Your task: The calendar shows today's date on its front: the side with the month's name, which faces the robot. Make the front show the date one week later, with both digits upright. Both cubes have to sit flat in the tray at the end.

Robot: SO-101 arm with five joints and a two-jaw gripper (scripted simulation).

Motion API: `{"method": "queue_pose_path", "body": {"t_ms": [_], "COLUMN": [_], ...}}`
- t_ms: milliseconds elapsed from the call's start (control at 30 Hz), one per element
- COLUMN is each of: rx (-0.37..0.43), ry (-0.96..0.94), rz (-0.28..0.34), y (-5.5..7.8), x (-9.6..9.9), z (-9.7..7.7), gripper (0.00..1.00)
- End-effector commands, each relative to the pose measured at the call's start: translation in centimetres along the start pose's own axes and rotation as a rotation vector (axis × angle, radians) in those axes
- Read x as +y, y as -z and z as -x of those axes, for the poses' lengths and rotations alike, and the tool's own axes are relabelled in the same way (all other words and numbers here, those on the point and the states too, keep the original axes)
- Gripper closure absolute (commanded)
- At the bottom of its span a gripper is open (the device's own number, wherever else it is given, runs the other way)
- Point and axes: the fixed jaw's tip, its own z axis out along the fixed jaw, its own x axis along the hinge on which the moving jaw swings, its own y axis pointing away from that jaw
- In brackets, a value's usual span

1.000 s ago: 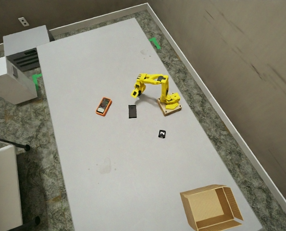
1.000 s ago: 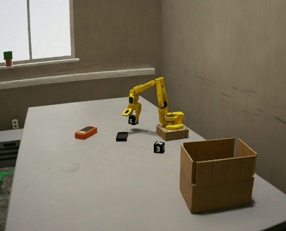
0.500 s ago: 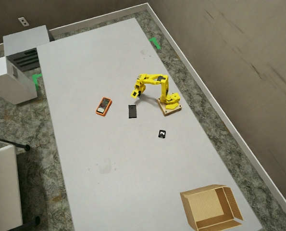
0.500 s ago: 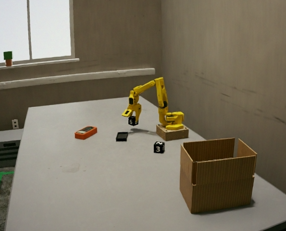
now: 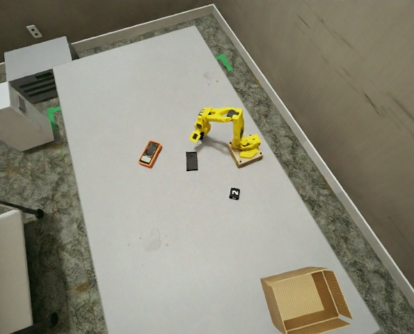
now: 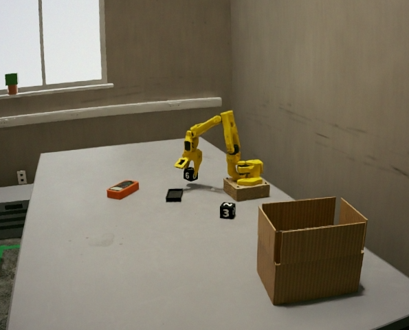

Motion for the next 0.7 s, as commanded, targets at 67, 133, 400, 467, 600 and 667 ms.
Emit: {"method": "queue_pose_path", "body": {"t_ms": [67,133,400,467,600,667], "rx": [0.002,0.002,0.002,0.002,0.002,0.002], "ry": [-0.003,-0.003,-0.003,-0.003,-0.003,-0.003], "rz": [0.015,0.015,0.015,0.015,0.015,0.015], "y": [-0.37,-0.49,-0.89,-0.89,-0.93,-1.02], "x": [0.27,0.27,0.28,0.28,0.28,0.28], "z": [-0.23,-0.23,-0.23,-0.23,-0.23,-0.23], "gripper": [1.00,1.00,1.00,1.00,1.00,1.00]}}
